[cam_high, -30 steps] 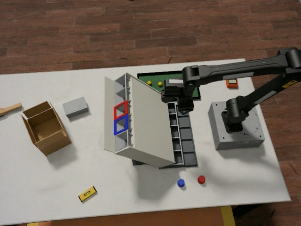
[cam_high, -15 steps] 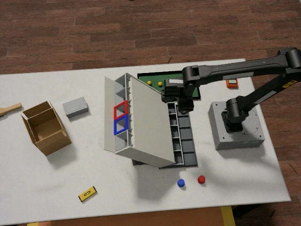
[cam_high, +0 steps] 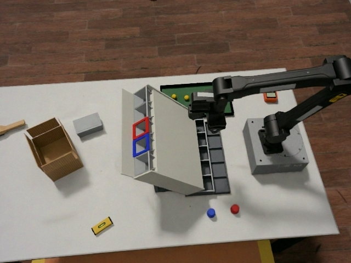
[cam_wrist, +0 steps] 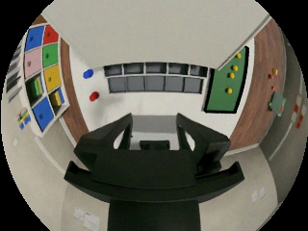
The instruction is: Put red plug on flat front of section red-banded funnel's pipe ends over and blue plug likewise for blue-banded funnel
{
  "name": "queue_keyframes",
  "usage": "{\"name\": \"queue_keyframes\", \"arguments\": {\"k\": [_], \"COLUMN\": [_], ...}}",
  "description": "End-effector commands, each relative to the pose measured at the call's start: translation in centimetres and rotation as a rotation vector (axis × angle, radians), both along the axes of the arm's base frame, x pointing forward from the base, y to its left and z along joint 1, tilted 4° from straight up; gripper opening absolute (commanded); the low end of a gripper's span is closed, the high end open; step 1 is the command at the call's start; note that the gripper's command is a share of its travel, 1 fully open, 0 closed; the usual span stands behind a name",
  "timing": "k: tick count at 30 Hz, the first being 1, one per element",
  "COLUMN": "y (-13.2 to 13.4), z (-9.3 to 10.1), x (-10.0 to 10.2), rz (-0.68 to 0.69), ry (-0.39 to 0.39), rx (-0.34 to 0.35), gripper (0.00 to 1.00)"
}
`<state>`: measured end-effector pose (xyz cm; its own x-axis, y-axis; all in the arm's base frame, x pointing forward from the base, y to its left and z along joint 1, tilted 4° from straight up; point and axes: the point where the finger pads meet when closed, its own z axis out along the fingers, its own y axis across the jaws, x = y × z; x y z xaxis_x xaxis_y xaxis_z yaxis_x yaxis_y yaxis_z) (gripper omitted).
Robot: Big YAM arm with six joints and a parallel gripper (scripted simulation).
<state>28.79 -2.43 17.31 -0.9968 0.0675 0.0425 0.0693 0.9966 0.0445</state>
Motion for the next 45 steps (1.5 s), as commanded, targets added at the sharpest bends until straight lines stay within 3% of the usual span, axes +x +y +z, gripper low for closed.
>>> {"name": "queue_keyframes", "arguments": {"k": [1,33,34,45], "y": [-0.05,-0.05,-0.05,-0.05], "z": [0.28,0.28,0.28,0.28], "x": [0.28,0.28,0.28,0.28], "rz": [0.000,0.000,0.000,0.000], "ry": [-0.011,-0.011,-0.011,-0.011], "rx": [-0.002,-0.002,-0.002,-0.002], "gripper": [0.59,0.59,0.80,0.80]}}
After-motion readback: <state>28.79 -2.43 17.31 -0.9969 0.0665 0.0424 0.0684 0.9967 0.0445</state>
